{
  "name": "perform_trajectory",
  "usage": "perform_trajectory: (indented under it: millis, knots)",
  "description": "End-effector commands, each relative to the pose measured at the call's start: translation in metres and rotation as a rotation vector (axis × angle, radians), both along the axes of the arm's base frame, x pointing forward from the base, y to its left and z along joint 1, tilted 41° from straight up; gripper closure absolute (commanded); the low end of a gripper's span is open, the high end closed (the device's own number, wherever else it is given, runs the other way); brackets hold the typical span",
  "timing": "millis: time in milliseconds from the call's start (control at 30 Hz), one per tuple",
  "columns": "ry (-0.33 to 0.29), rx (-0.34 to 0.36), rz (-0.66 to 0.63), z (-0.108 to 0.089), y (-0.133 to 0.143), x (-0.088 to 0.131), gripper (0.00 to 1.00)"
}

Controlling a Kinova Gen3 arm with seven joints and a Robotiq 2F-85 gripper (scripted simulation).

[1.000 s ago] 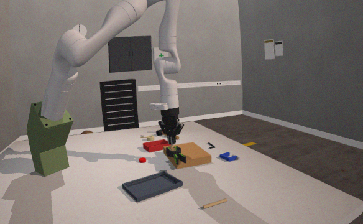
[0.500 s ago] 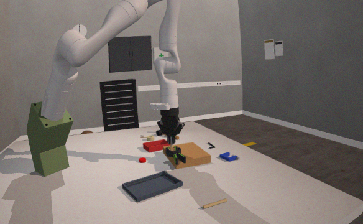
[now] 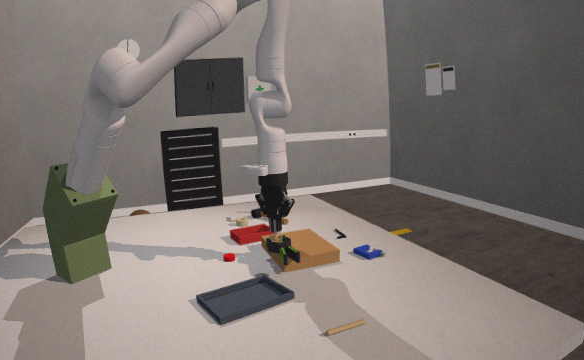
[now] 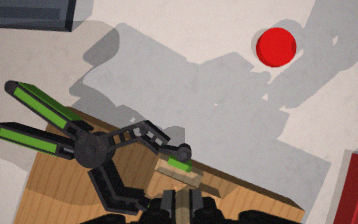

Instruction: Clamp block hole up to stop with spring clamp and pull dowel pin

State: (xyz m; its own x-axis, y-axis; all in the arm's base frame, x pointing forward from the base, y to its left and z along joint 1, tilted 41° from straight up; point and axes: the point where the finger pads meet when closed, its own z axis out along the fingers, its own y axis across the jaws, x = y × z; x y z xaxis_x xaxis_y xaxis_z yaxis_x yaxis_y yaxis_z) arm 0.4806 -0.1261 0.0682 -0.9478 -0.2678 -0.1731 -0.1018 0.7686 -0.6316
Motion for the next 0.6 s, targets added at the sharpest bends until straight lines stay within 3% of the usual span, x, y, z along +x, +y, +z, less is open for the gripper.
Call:
perform_trajectory:
  millis: [0, 567]
  knots:
    - [-0.041, 0.019, -0.038, 0.0001, 0.0021, 0.0023, 0.9]
    - [-0.186, 0.095, -0.228, 0.0003, 0.002, 0.0019, 0.9]
